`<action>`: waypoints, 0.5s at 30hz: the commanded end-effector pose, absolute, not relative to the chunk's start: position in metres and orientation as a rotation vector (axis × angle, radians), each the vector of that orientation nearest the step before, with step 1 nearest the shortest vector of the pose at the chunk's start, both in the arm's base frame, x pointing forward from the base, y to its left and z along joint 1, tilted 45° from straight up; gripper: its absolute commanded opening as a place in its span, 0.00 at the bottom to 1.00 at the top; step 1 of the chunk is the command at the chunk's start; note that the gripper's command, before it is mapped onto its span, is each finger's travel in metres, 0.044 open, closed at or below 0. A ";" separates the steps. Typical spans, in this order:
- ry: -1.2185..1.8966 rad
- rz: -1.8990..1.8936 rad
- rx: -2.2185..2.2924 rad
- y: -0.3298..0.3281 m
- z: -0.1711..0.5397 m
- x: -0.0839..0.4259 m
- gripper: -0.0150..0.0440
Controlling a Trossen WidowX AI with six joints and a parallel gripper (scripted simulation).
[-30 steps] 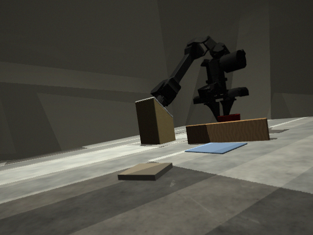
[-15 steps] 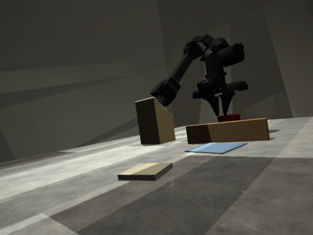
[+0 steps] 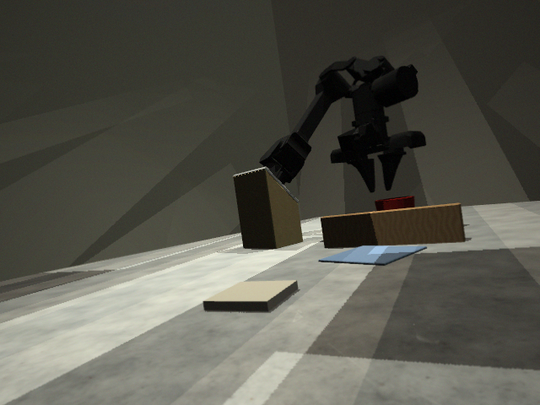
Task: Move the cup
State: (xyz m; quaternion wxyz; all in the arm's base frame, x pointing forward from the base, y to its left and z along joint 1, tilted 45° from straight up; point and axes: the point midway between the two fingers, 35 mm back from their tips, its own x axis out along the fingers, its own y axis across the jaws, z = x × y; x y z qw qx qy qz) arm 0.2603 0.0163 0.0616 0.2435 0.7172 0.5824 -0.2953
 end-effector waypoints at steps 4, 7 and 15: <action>1.591 -0.809 1.960 0.017 0.061 0.260 0.78; 1.591 -0.809 1.959 0.015 0.062 0.260 0.92; 1.586 -0.812 1.955 -0.006 0.082 0.257 1.00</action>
